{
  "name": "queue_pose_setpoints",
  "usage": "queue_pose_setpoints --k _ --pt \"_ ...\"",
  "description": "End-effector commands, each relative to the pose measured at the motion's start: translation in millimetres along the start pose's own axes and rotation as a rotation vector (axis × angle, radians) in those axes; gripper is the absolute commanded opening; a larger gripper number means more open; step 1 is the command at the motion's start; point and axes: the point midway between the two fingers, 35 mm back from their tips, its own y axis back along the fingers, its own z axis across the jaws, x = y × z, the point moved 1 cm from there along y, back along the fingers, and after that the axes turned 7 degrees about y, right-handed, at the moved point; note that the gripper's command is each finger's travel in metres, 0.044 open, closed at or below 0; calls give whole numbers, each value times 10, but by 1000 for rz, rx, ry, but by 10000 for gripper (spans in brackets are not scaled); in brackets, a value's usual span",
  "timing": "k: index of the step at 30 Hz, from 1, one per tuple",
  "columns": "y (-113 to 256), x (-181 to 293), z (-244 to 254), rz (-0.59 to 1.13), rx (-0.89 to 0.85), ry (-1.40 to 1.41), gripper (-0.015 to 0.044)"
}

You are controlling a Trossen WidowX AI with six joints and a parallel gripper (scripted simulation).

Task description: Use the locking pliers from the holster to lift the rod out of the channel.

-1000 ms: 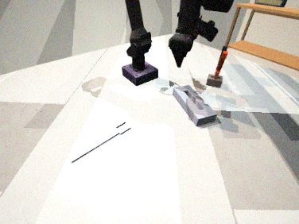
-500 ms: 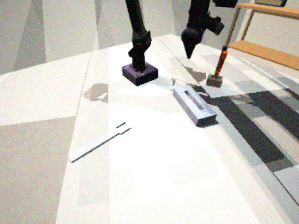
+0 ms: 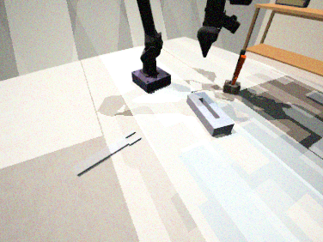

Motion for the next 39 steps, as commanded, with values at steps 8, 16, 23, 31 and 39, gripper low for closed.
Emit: queue_pose_setpoints --k 8,16,23,31,39 --pt "-15 -471 -58 -4 5 1 440" --pt "-69 -785 -97 -7 6 1 440" --pt "-81 -859 -107 -7 6 1 440" --pt "-75 -1091 -135 -9 6 0 440" --pt "-71 -1255 -156 -11 6 0 440"
